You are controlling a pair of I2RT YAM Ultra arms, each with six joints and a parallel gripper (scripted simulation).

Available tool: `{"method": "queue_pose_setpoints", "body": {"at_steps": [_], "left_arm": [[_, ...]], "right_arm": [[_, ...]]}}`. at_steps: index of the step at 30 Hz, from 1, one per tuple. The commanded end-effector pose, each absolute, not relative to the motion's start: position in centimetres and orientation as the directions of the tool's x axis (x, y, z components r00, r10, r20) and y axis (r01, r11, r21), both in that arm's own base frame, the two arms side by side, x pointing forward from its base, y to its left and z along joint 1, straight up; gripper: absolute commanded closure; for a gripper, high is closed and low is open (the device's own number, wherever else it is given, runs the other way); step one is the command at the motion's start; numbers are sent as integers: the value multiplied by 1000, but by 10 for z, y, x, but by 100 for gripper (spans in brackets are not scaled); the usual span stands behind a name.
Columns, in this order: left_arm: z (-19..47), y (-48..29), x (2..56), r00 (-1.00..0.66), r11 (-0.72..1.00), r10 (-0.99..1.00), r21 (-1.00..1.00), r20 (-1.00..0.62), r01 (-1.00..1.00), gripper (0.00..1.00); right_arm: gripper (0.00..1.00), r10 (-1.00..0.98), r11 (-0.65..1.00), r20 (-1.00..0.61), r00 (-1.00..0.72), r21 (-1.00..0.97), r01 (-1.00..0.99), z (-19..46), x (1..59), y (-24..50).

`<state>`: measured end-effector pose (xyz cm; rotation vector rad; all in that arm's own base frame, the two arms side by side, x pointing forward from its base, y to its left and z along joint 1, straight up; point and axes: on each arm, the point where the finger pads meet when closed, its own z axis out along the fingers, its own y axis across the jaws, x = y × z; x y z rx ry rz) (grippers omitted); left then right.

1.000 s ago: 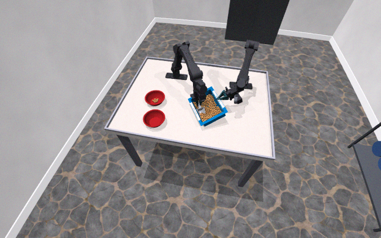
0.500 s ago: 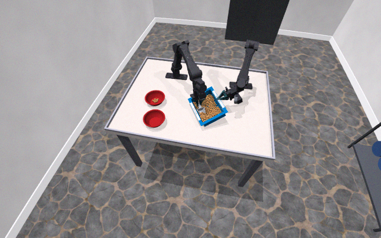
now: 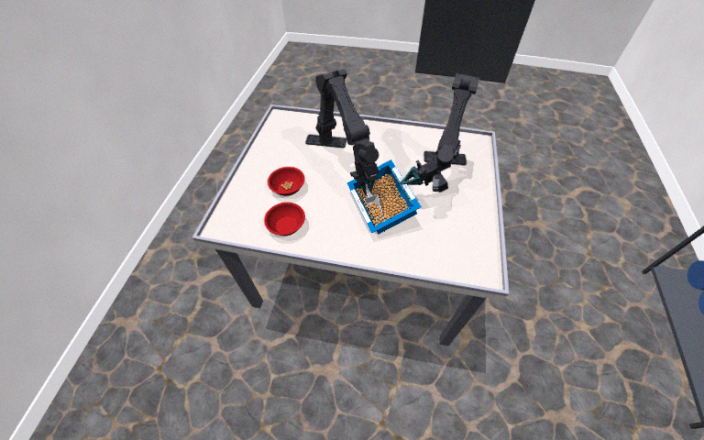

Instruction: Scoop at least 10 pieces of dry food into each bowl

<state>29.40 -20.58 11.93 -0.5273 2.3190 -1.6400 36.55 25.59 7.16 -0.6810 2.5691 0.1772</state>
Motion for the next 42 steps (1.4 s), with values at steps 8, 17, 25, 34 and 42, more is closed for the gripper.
{"method": "queue_pose_setpoints", "body": {"at_steps": [8,17,25,34,42], "left_arm": [[157,-211,305,-905,271,-410,-963,-113,-3,100],[157,-211,305,-905,271,-410,-963,-113,-3,100],[157,-211,305,-905,271,-410,-963,-113,-3,100],[157,-211,305,-905,271,-410,-963,-113,-3,100],[157,-211,305,-905,271,-410,-963,-113,-3,100]], "right_arm": [[100,-368,865,-678,-636,0,-501,98,376,266],[100,-336,869,-735,-589,0,-495,100,374,261],[100,-305,864,-796,-522,-1,-503,104,368,263],[100,-302,872,-790,-534,-2,-490,98,371,257],[100,-277,879,-813,-511,1,-478,110,374,250]]}}
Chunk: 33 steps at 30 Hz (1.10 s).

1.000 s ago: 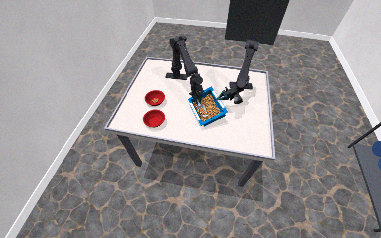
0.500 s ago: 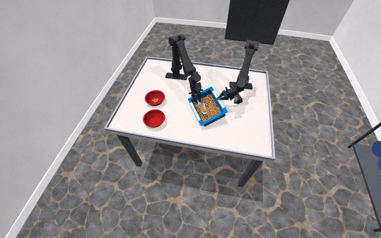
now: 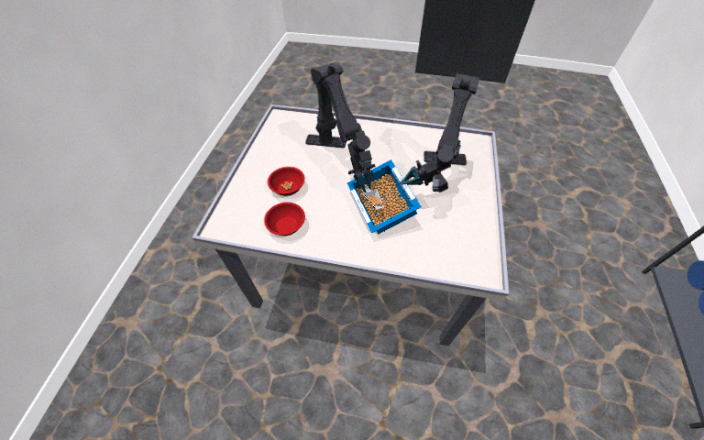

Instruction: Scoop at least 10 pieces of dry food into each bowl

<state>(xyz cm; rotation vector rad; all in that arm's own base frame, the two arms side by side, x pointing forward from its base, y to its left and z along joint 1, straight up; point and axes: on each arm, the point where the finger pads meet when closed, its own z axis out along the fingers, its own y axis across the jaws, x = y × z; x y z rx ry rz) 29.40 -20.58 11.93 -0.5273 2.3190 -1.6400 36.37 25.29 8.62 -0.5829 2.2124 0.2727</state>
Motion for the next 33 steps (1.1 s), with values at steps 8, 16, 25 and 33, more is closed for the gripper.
{"method": "queue_pose_setpoints", "body": {"at_steps": [8,16,25,33], "left_arm": [[157,-211,305,-905,271,-410,-963,-113,-3,100],[157,-211,305,-905,271,-410,-963,-113,-3,100],[157,-211,305,-905,271,-410,-963,-113,-3,100],[157,-211,305,-905,271,-410,-963,-113,-3,100]], "right_arm": [[100,-276,879,-813,-512,2,-477,110,374,250],[100,-304,869,-779,-548,9,-496,141,366,255],[100,-295,879,-783,-547,2,-478,142,372,249],[100,-279,878,-800,-532,11,-478,159,377,244]]}}
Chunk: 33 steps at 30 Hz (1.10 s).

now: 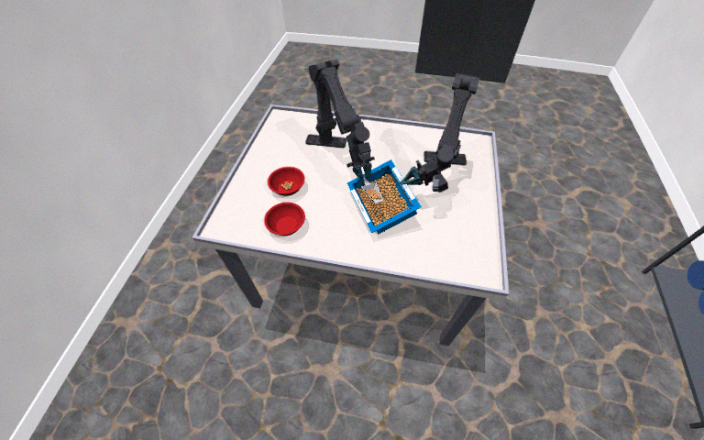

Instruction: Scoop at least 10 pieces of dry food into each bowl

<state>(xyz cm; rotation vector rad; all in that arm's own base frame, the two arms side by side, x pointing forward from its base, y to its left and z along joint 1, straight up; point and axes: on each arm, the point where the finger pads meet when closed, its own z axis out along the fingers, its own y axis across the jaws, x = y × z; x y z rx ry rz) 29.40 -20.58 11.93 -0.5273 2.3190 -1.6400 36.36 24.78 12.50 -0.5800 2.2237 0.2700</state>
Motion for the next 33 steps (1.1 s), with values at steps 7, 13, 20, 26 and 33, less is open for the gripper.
{"method": "queue_pose_setpoints", "body": {"at_steps": [7,13,20,26,33], "left_arm": [[157,-211,305,-905,271,-410,-963,-113,-3,100],[157,-211,305,-905,271,-410,-963,-113,-3,100],[157,-211,305,-905,271,-410,-963,-113,-3,100],[157,-211,305,-905,271,-410,-963,-113,-3,100],[157,-211,305,-905,271,-410,-963,-113,-3,100]], "right_arm": [[100,-293,901,-720,-630,11,-433,119,369,200],[100,-259,920,-729,-634,13,-391,123,377,180],[100,-215,950,-702,-679,10,-312,114,378,137],[100,-184,964,-696,-694,10,-265,112,379,114],[100,-118,985,-704,-700,8,-173,113,384,74]]}}
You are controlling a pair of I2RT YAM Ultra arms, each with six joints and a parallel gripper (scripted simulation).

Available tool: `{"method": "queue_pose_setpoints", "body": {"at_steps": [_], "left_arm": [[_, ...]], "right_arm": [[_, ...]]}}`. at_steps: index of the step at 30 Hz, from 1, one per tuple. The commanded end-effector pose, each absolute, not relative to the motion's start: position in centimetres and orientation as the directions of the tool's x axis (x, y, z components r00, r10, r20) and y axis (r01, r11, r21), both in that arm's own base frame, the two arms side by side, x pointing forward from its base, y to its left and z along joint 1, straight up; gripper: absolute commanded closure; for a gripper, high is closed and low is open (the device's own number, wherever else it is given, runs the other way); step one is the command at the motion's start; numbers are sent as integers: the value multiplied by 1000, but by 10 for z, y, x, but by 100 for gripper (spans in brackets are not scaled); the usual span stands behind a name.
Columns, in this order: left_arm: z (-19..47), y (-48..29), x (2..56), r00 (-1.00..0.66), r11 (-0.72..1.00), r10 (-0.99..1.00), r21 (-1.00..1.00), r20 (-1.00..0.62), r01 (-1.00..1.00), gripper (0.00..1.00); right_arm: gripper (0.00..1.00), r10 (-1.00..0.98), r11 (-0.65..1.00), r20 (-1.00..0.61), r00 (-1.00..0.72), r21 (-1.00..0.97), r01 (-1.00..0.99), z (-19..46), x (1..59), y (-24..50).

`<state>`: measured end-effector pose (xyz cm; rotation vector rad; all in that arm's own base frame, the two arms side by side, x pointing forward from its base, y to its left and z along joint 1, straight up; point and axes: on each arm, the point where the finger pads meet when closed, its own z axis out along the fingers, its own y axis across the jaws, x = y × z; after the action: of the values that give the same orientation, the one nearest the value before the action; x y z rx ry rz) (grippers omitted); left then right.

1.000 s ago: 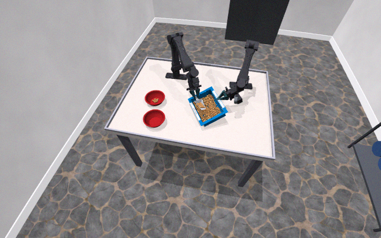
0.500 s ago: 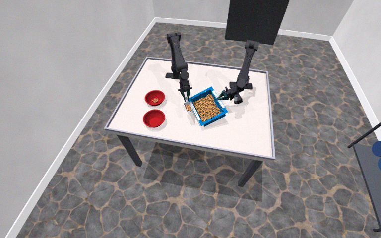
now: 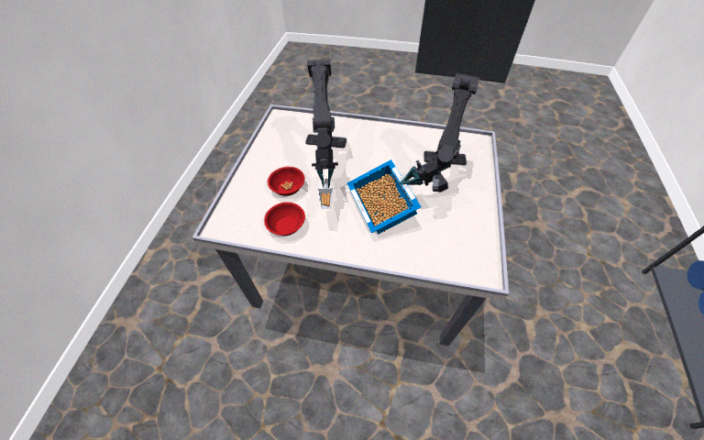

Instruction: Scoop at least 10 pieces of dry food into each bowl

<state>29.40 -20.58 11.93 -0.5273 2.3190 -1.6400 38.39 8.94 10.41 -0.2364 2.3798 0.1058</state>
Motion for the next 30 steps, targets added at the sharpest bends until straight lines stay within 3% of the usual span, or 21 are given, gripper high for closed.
{"method": "queue_pose_setpoints", "body": {"at_steps": [1,20,30], "left_arm": [[157,-211,305,-905,271,-410,-963,-113,-3,100],[157,-211,305,-905,271,-410,-963,-113,-3,100],[157,-211,305,-905,271,-410,-963,-113,-3,100]], "right_arm": [[100,-106,987,-716,-690,7,-160,116,388,68],[100,49,998,-724,-688,2,68,112,385,-30],[100,84,993,-684,-725,0,115,90,381,-44]]}}
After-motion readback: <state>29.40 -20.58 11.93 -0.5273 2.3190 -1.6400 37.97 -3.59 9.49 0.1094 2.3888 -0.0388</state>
